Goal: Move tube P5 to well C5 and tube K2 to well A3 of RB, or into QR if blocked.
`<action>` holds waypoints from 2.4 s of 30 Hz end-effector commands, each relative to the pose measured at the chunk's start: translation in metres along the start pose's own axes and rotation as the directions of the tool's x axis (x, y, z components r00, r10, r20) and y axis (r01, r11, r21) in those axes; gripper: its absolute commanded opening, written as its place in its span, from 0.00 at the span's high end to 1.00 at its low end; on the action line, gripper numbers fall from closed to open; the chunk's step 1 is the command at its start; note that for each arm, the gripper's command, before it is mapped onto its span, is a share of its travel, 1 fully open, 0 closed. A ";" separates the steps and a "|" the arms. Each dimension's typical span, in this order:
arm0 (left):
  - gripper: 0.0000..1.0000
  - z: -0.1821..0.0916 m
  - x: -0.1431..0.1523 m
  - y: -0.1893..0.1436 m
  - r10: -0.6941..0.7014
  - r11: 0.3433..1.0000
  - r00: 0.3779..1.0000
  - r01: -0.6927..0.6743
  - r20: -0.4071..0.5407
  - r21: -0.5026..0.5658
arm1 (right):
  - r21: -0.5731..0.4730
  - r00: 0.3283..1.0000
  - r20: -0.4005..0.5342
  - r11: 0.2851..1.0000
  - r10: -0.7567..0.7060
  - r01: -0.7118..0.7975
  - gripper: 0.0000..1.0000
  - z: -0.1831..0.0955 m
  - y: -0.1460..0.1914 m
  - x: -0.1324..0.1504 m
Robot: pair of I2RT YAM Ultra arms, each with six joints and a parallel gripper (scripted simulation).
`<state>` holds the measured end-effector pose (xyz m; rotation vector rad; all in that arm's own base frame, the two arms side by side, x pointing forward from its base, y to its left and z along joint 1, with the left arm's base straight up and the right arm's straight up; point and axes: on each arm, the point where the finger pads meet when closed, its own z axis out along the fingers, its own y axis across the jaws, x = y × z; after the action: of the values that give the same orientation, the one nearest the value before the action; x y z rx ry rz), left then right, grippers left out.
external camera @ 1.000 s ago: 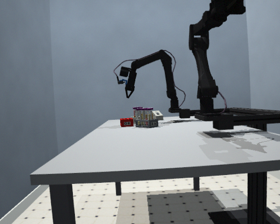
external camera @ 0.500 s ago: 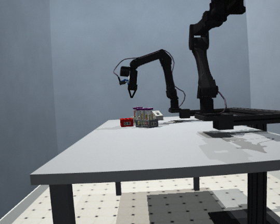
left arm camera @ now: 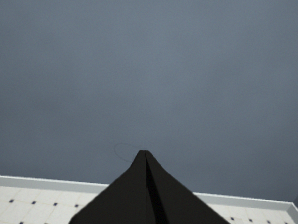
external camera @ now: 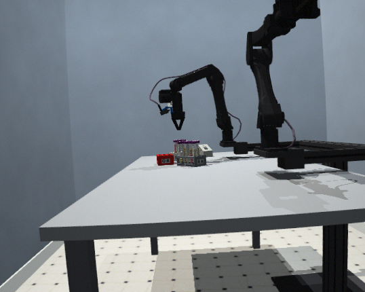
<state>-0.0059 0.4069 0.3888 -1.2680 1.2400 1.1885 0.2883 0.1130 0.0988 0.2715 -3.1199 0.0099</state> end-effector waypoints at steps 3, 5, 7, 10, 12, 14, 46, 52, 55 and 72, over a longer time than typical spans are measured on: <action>1.00 -0.011 -0.026 0.001 0.006 1.000 0.998 -0.006 0.059 0.001 | -0.019 0.999 0.050 1.000 0.001 0.000 0.70 -0.007 0.012 -0.002; 1.00 -0.011 -0.026 0.001 0.006 1.000 0.998 -0.006 0.059 0.001 | -0.018 0.998 0.067 1.000 0.019 -0.018 0.70 -0.012 0.007 -0.008; 1.00 -0.011 -0.026 0.001 0.006 1.000 0.998 -0.006 0.059 0.001 | -0.018 0.997 0.069 1.000 0.021 -0.019 0.70 -0.012 0.006 -0.008; 1.00 -0.011 -0.026 0.001 0.006 1.000 0.998 -0.006 0.059 0.001 | -0.011 0.999 0.039 1.000 0.020 -0.019 0.70 -0.003 0.006 -0.007; 1.00 -0.011 -0.026 0.001 0.006 1.000 0.998 -0.006 0.059 0.001 | -0.011 0.999 0.038 1.000 0.018 -0.017 0.70 -0.003 0.006 -0.007; 1.00 -0.011 -0.026 0.001 0.006 1.000 0.998 -0.006 0.059 0.001 | -0.007 1.000 0.018 1.000 0.004 -0.004 0.70 -0.001 0.007 0.001; 1.00 -0.011 -0.026 0.001 0.006 1.000 0.998 -0.006 0.059 0.001 | 0.007 0.788 0.025 0.788 -0.615 0.615 0.70 -0.009 0.006 -0.002; 1.00 -0.011 -0.026 0.001 0.006 1.000 0.998 -0.006 0.059 0.001 | 0.012 0.650 0.023 0.650 -0.760 0.760 0.70 -0.009 0.006 -0.001; 1.00 -0.011 -0.026 0.001 0.006 1.000 0.998 -0.006 0.059 0.001 | 0.013 0.571 0.023 0.571 -0.821 0.821 0.70 -0.009 0.006 -0.001; 1.00 -0.011 -0.026 0.001 0.006 1.000 0.998 -0.006 0.059 0.001 | 0.021 0.184 0.017 0.185 -0.983 0.983 0.70 -0.009 0.006 -0.001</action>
<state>-0.0059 0.4069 0.3888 -1.2680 1.2400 1.1885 0.2807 0.1188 0.0965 2.0946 -2.3203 -0.0049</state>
